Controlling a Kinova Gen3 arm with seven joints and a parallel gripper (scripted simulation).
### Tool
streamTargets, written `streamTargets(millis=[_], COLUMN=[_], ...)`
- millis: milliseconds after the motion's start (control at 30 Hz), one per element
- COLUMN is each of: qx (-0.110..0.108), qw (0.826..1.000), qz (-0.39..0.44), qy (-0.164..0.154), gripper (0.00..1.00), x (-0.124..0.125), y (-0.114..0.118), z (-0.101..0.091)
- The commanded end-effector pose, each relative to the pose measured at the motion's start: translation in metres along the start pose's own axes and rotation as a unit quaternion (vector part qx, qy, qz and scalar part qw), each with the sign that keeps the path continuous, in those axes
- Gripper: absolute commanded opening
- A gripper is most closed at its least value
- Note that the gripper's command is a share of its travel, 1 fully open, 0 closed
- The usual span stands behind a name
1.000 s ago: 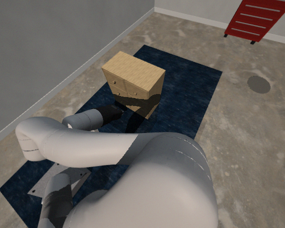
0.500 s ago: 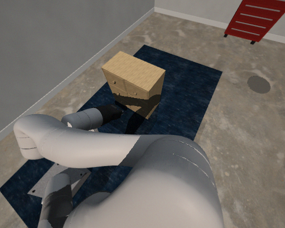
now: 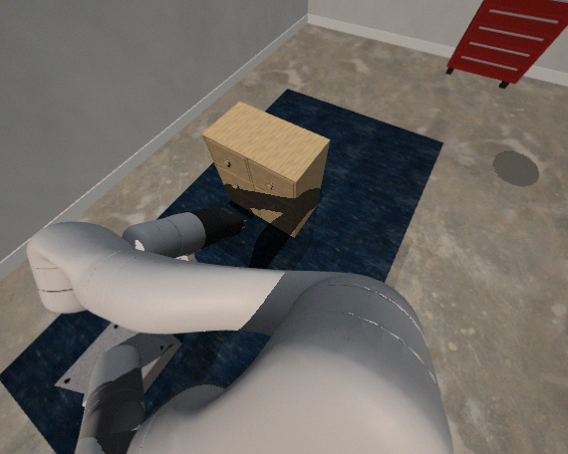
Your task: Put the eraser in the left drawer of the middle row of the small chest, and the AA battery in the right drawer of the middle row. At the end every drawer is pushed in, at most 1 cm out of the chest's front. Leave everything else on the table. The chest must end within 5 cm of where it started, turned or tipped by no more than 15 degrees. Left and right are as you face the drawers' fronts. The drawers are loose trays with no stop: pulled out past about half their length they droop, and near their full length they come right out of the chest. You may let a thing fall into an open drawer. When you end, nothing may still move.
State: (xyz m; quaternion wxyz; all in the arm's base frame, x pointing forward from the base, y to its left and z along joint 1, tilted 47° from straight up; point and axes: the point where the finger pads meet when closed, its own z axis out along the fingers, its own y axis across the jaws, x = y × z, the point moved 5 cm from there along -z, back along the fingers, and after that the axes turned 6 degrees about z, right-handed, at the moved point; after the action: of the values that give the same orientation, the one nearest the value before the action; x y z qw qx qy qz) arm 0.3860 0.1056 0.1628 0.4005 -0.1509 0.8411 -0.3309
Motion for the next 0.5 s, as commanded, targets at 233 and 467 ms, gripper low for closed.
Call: streamTargets(millis=[233, 467], qx=[0.001, 0.001], qw=[1.000, 1.000], qz=[0.001, 0.001], qy=[0.007, 0.011], gripper=[0.00, 0.00], x=[-0.0015, -0.0023], y=[0.0005, 0.0007], z=[-0.0009, -0.0028])
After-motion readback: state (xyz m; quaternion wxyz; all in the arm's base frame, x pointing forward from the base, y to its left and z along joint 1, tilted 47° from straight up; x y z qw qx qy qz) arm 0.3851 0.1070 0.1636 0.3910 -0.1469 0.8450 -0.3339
